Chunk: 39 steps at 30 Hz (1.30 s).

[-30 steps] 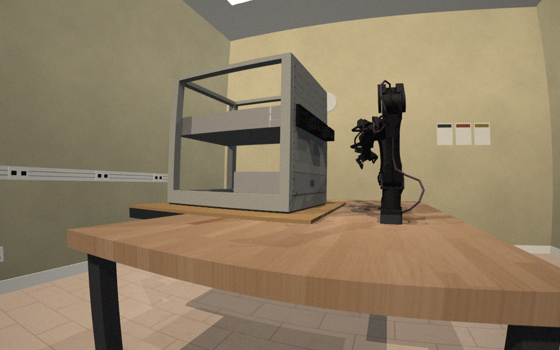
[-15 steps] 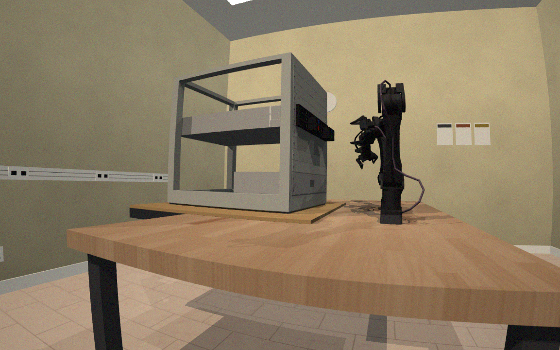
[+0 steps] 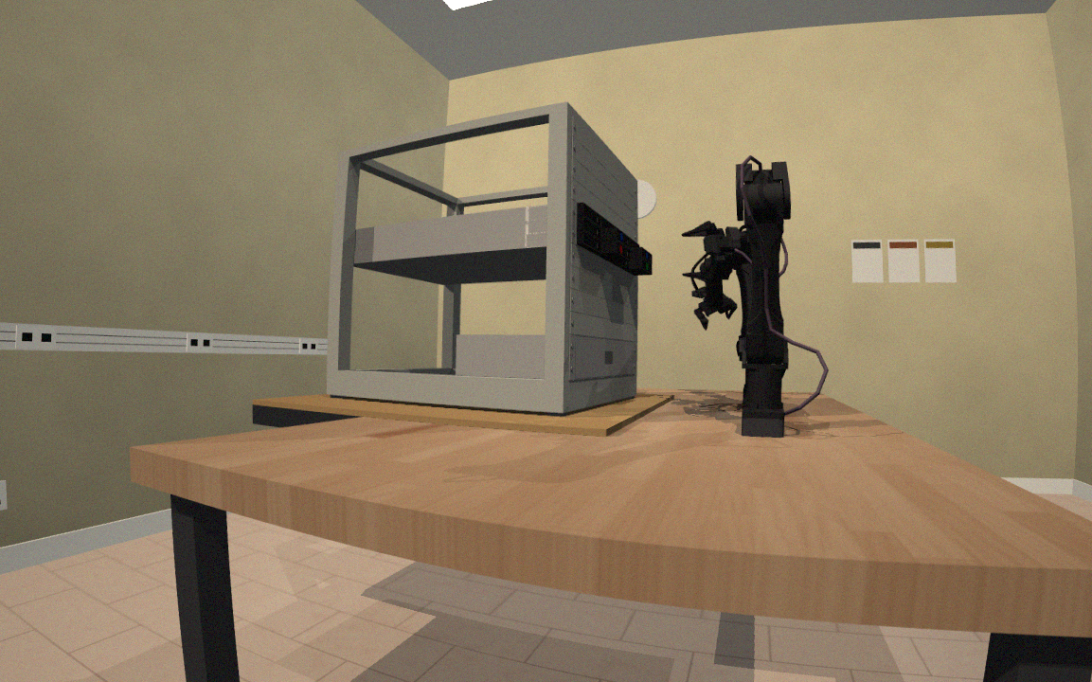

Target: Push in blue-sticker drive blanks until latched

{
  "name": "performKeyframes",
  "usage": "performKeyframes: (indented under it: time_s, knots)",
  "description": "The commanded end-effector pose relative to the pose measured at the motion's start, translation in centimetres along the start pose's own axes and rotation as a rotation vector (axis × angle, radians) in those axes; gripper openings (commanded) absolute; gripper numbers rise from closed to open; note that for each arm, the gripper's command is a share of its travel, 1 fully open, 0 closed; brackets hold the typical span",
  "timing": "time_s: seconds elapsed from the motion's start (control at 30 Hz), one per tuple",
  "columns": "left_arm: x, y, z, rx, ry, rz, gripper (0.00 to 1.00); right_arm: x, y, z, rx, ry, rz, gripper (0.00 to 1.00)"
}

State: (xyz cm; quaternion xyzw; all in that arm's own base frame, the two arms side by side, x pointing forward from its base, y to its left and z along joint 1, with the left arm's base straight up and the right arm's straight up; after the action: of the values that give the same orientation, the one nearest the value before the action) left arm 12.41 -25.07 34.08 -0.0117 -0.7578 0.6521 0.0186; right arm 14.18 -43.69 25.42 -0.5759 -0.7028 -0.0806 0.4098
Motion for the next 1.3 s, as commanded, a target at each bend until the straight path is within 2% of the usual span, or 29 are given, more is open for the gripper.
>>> performKeyframes:
  time_s: [0.0,1.13,1.27]
  knots:
    - [0.4,-0.6,-1.0,0.05,-0.016,0.007,1.0,0.6,-0.3,-0.6,-0.008,-0.024,0.007,1.0]
    - [0.2,-0.6,-1.0,0.06,-0.029,0.007,1.0,0.6,-0.3,-0.6,-0.008,-0.024,0.007,1.0]
    - [-0.3,0.1,0.0,0.024,-0.035,0.006,1.0,0.6,-0.3,-0.6,-0.008,-0.024,0.007,1.0]
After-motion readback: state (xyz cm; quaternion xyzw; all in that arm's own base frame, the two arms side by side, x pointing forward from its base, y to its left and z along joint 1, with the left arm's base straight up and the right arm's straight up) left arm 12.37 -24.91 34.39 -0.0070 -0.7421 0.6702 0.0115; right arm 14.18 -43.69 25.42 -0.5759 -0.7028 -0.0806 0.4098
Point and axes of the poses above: on each arm, the point where the finger pads meet when closed, its own x axis back along the fingers, its own y axis across the jaws, z = x × y, the point moved 6 cm from there along x, back along the fingers, and after that the axes turned 6 degrees about -x, right-handed, at the moved point
